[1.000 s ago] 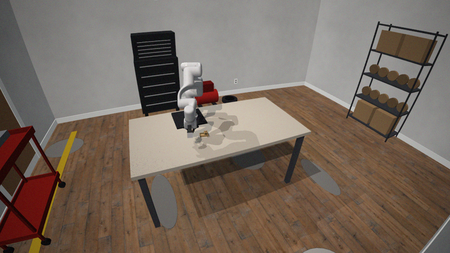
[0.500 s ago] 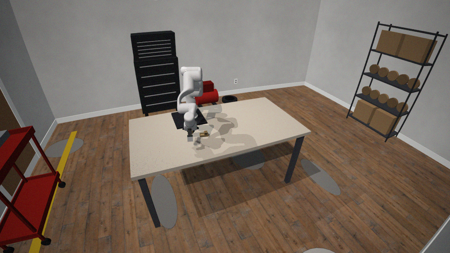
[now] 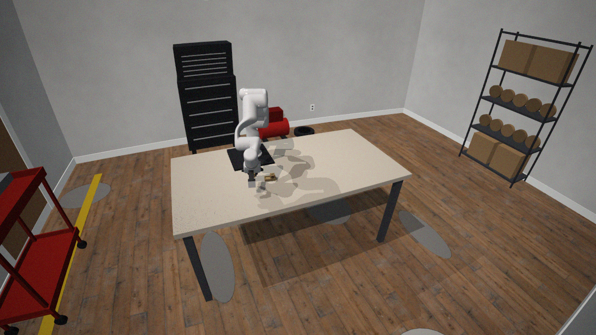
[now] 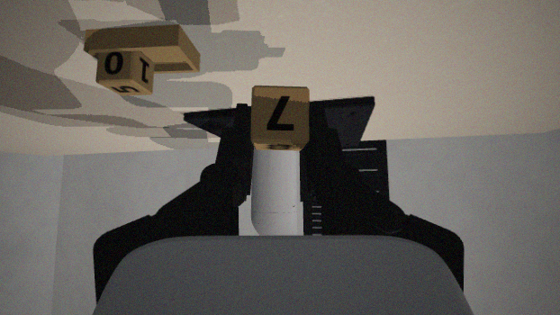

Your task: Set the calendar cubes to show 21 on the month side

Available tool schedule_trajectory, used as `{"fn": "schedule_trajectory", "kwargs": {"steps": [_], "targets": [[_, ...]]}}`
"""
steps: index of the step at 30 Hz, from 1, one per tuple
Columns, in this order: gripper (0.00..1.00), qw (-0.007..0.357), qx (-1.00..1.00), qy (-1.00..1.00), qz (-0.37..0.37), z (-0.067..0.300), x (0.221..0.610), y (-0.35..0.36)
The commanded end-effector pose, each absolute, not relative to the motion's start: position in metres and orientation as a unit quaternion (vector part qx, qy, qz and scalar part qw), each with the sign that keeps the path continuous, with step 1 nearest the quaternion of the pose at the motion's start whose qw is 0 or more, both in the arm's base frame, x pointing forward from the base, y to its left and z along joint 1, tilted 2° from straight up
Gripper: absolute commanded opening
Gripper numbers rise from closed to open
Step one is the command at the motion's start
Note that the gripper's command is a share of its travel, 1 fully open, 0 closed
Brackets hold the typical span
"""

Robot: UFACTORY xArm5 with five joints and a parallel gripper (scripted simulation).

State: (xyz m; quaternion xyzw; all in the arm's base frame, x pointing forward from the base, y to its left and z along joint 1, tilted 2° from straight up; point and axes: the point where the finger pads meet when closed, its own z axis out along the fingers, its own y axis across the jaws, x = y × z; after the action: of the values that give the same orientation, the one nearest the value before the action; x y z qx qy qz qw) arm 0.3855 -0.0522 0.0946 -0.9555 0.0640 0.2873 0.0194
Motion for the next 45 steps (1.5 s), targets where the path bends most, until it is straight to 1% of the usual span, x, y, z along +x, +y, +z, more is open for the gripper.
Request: {"fn": "schedule_trajectory", "kwargs": {"steps": [1, 13, 45], "targets": [[0.27, 0.02, -0.956, 0.064, 0.286, 0.095, 0.387, -0.052], [0.27, 0.022, -0.956, 0.059, 0.286, 0.087, 0.387, -0.053], [0.27, 0.019, -0.956, 0.064, 0.286, 0.041, 0.388, -0.052]]}}
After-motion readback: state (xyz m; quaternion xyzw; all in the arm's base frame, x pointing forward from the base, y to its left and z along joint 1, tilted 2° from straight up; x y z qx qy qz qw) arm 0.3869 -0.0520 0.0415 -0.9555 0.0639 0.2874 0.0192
